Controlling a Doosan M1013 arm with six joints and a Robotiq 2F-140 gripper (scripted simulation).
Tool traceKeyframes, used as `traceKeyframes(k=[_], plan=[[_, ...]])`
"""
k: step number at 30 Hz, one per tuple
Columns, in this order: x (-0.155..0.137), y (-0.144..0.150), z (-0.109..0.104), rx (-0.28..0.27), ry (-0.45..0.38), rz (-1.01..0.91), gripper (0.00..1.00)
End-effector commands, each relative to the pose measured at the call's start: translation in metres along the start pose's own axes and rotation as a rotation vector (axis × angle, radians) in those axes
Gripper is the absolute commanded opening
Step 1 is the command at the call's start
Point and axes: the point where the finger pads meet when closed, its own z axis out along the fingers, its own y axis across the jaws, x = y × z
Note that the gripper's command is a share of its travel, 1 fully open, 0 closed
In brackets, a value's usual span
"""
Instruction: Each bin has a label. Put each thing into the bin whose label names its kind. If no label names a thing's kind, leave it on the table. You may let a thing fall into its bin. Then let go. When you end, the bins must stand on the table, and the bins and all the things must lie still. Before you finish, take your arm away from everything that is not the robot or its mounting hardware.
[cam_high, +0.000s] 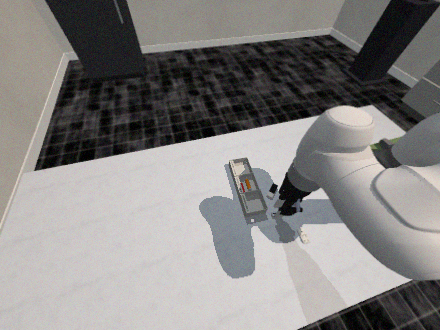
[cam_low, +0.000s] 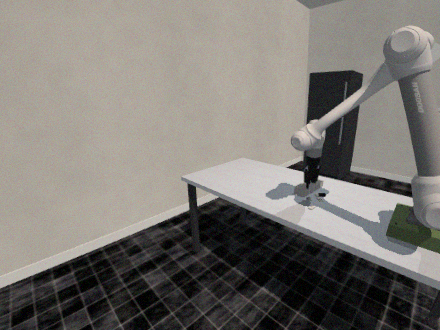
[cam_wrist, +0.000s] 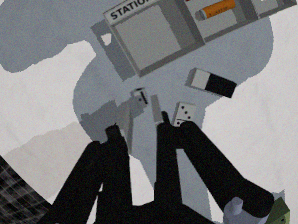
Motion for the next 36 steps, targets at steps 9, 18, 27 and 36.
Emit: traceKeyframes(k=[9,18,27,36], plan=[[0.0,0.0,0.028,0.0,0.0,0.0,0.18],[0.0,0.0,0.04,0.0,0.0,0.0,0.18],[0.0,0.0,0.04,0.0,0.0,0.0,0.18],[0.0,0.0,0.04,0.0,0.0,0.0,0.06]])
